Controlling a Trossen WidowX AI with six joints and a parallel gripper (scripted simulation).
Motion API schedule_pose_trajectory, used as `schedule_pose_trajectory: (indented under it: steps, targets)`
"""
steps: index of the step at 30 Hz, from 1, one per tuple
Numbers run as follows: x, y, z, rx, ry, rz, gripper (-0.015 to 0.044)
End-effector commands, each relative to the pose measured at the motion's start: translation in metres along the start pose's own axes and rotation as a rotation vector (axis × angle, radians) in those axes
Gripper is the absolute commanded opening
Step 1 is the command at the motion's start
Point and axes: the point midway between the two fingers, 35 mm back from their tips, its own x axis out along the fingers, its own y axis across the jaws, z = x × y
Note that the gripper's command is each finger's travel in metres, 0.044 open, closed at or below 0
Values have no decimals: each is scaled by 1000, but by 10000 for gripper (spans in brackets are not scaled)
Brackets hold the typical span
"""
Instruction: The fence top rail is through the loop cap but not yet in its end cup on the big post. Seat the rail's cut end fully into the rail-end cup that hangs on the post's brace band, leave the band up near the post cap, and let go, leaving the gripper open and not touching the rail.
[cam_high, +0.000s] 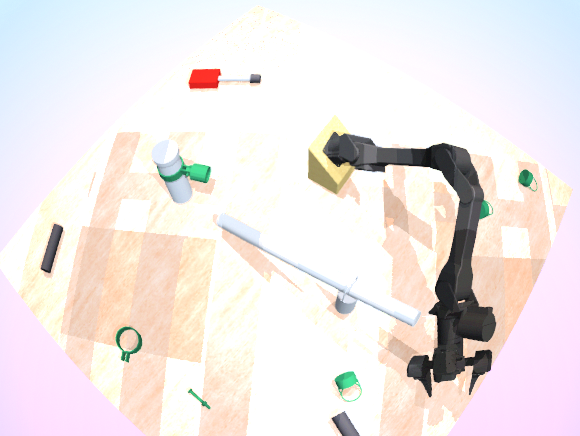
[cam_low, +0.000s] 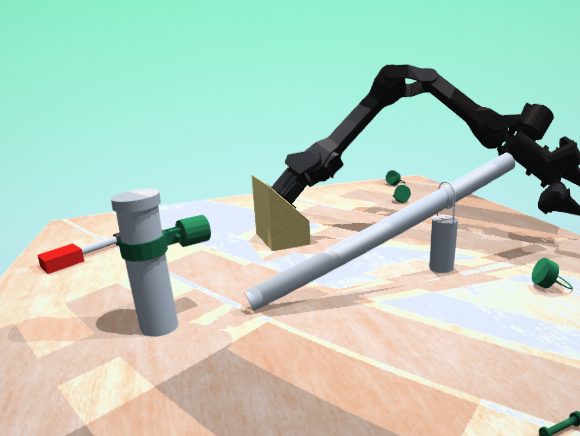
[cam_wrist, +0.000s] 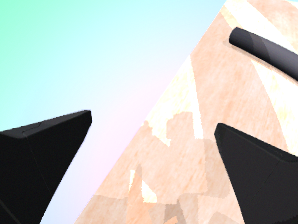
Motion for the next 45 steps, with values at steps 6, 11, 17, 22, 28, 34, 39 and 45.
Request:
schedule_pose_trajectory:
  steps: [6,11,17,22,28,34,39,45]
  targets:
    - [-40,-111,76,-204,-28,-290,440]
    - [-81,-184,101,-258,33,-478,440]
    - [-152,-263,120,-261,132,-673,440]
    - [-221,-313,123,-215,219,-788,440]
    - [-316,-355,110,-100,310,-863,440]
    - [-404,-368,82,49,336,-844,440]
    - [-465,-360,53,170,276,-768,440]
    - [-471,-358,49,184,262,-755,440]
